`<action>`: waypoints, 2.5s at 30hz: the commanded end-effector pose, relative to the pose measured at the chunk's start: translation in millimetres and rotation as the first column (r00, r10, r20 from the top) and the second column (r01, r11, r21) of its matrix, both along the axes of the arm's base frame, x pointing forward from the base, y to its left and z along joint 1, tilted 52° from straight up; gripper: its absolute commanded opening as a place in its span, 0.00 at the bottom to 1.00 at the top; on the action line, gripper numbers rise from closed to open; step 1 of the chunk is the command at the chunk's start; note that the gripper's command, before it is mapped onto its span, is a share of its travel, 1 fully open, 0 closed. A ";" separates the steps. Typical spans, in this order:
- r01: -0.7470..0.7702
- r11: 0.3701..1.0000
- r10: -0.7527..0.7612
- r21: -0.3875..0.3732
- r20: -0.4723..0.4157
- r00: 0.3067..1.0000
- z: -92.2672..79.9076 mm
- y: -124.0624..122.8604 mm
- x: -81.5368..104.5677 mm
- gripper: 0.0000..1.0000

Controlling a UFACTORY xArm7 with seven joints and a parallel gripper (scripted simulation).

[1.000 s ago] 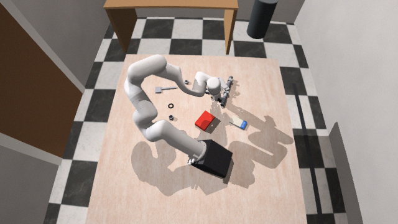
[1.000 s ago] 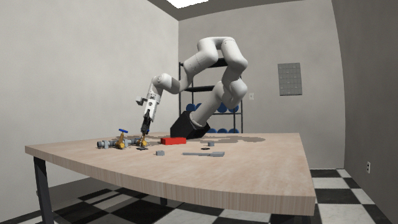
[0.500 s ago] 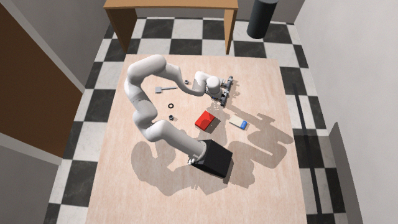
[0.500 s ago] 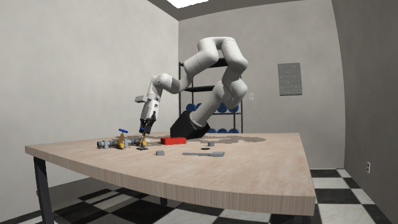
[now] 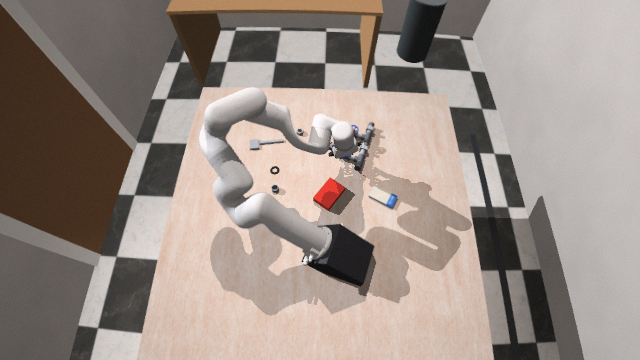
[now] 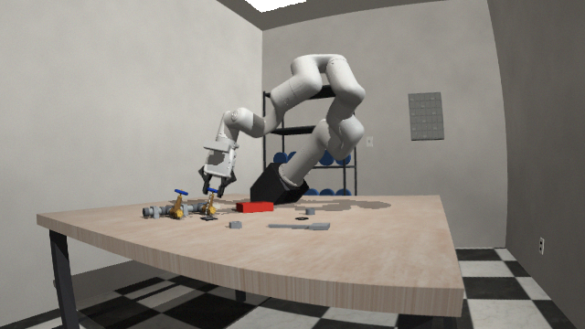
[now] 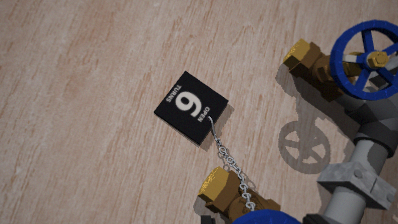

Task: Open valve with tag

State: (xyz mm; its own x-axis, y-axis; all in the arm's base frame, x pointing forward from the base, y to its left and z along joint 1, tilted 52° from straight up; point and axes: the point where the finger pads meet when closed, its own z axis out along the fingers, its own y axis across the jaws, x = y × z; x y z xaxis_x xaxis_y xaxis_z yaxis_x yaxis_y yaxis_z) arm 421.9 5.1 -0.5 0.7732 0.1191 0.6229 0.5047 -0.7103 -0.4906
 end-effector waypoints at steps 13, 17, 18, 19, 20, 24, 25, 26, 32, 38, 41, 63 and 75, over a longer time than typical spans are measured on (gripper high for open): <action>-0.335 0.846 0.510 -0.414 0.452 0.732 0.6 -2.2 0.8 0.00; -0.355 0.794 0.592 -0.494 0.492 0.639 0.6 -2.2 0.8 0.00; -0.355 0.794 0.592 -0.494 0.492 0.639 0.6 -2.2 0.8 0.00; -0.357 0.745 0.656 -0.564 0.523 0.545 0.6 -2.2 0.8 0.00; -0.357 0.739 0.663 -0.571 0.524 0.534 0.6 -2.2 0.8 0.00; -0.358 0.723 0.682 -0.591 0.527 0.508 0.6 -2.2 0.8 0.00; -0.358 0.721 0.684 -0.594 0.527 0.504 0.6 -2.2 0.8 0.00; -0.358 0.720 0.686 -0.595 0.527 0.502 0.6 -2.2 0.8 0.00; -0.358 0.718 0.687 -0.597 0.527 0.500 0.6 -2.2 0.8 1.00; -0.358 0.718 0.687 -0.597 0.527 0.500 0.6 -2.2 0.8 1.00; -0.358 0.718 0.687 -0.597 0.527 0.500 0.6 -2.2 0.8 1.00; -0.357 0.738 0.665 -0.573 0.524 0.533 0.6 -2.2 0.8 1.00; -0.310 0.873 0.465 -0.376 0.452 0.761 0.6 -2.2 0.8 1.00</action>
State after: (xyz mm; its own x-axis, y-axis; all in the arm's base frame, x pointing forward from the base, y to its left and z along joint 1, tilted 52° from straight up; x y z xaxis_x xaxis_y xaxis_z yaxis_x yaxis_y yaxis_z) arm 421.9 5.1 -0.5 0.0431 0.6210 0.7827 0.9043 -0.3572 0.2336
